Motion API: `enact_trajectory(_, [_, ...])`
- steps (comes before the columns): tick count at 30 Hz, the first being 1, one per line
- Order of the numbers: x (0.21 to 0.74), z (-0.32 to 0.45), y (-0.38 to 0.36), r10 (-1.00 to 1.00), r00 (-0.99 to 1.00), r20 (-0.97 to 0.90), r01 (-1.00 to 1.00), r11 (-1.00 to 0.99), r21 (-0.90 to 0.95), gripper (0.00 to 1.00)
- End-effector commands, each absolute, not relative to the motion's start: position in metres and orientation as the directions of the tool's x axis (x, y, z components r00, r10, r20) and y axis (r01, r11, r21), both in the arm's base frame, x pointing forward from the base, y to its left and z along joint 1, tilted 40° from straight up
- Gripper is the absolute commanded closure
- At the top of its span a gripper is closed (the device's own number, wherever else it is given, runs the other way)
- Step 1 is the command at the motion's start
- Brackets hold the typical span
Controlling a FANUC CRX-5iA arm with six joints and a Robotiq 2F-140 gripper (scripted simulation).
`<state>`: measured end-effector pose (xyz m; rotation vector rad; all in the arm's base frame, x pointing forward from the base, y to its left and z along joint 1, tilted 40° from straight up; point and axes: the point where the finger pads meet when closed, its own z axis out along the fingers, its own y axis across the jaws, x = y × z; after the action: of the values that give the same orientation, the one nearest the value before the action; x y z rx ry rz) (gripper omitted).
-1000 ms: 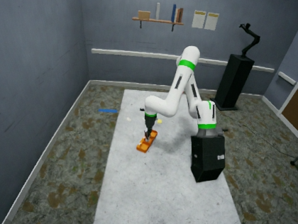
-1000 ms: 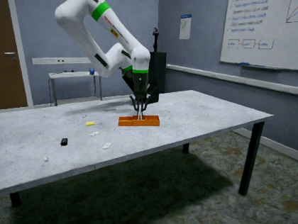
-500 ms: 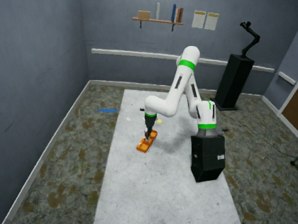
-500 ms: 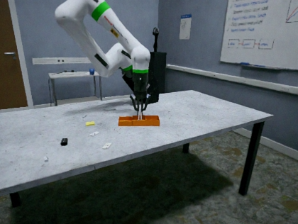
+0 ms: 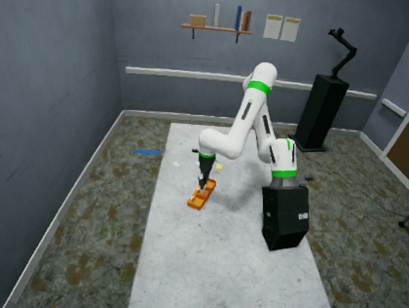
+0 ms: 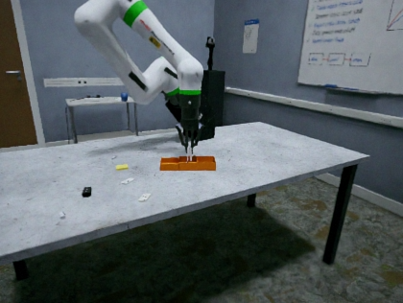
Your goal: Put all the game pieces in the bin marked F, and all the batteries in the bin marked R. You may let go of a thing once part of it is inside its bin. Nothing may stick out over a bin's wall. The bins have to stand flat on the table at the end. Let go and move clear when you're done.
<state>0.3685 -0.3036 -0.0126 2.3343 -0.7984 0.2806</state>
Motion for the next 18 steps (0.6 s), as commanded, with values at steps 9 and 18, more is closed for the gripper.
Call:
enact_trajectory(9, [0.369, 0.005, -0.289, -0.472, 0.792, 0.387, -0.611, -0.606, 0.51, 0.85])
enact_trajectory(18, [0.372, 0.012, -0.278, -0.472, 0.792, 0.387, -0.611, -0.606, 0.51, 0.85])
